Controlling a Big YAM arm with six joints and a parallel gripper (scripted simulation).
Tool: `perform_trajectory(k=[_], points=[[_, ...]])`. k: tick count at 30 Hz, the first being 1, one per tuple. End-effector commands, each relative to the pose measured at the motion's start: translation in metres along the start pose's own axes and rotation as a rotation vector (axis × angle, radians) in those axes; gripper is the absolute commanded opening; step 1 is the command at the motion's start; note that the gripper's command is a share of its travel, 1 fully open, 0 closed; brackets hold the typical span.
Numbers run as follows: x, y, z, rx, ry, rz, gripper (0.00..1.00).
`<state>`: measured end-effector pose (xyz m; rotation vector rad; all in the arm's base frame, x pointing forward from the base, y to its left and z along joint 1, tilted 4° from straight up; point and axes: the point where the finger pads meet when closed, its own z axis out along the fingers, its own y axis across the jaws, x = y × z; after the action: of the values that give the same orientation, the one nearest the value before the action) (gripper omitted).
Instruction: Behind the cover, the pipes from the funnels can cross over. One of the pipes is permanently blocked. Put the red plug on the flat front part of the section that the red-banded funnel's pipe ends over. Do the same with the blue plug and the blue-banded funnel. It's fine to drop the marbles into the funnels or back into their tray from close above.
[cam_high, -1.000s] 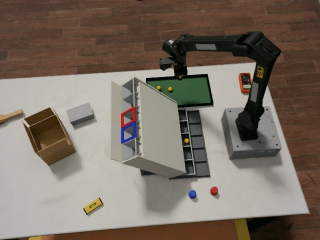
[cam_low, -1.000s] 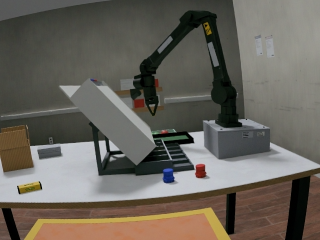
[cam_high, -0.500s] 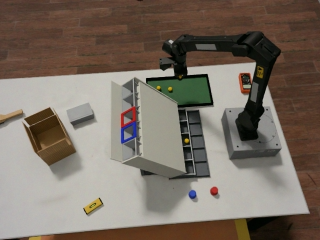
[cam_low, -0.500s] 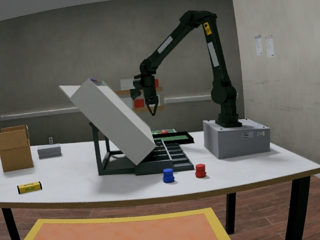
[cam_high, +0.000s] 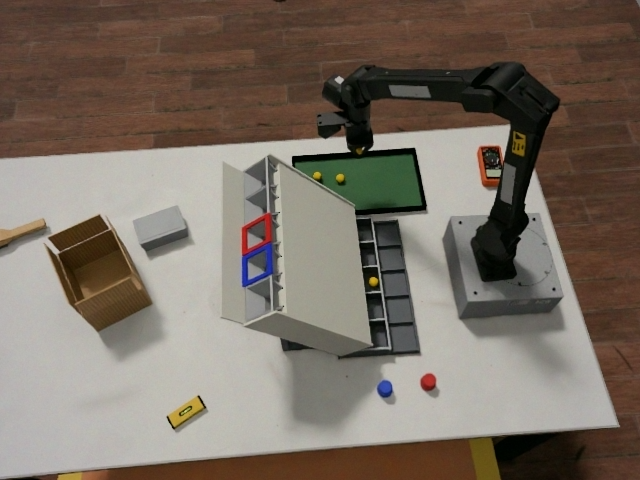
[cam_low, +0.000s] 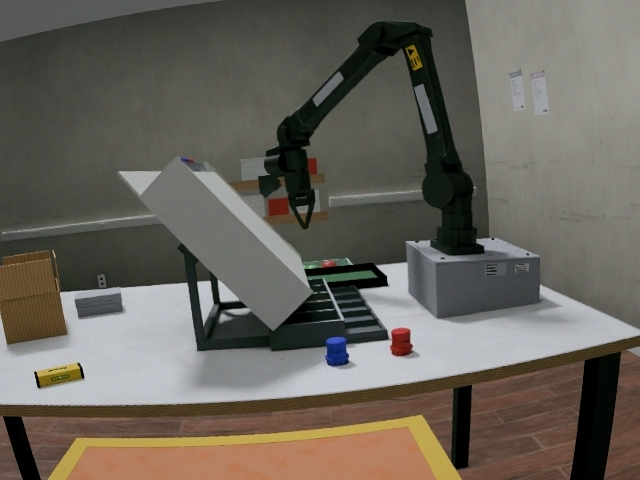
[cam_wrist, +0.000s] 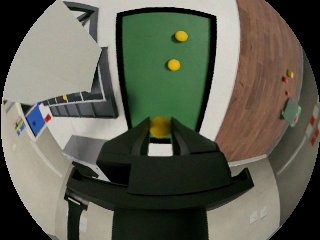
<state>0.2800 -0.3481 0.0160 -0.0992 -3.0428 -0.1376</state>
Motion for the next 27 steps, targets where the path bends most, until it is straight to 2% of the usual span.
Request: perform_trajectory(k=[1, 8, 23, 25, 27], points=[[-0.016, -0.018, -0.01, 0.017, -0.017, 0.0, 0.0], [-0.018, -0.02, -0.011, 0.012, -0.012, 0.0, 0.0], [0.002, -0.003, -0.043, 0.056, -0.047, 0.008, 0.0], [0.002, -0.003, -0.043, 0.056, -0.047, 0.008, 0.0], [-0.005, 0.01, -0.056, 0.055, -0.076, 0.006, 0.0]])
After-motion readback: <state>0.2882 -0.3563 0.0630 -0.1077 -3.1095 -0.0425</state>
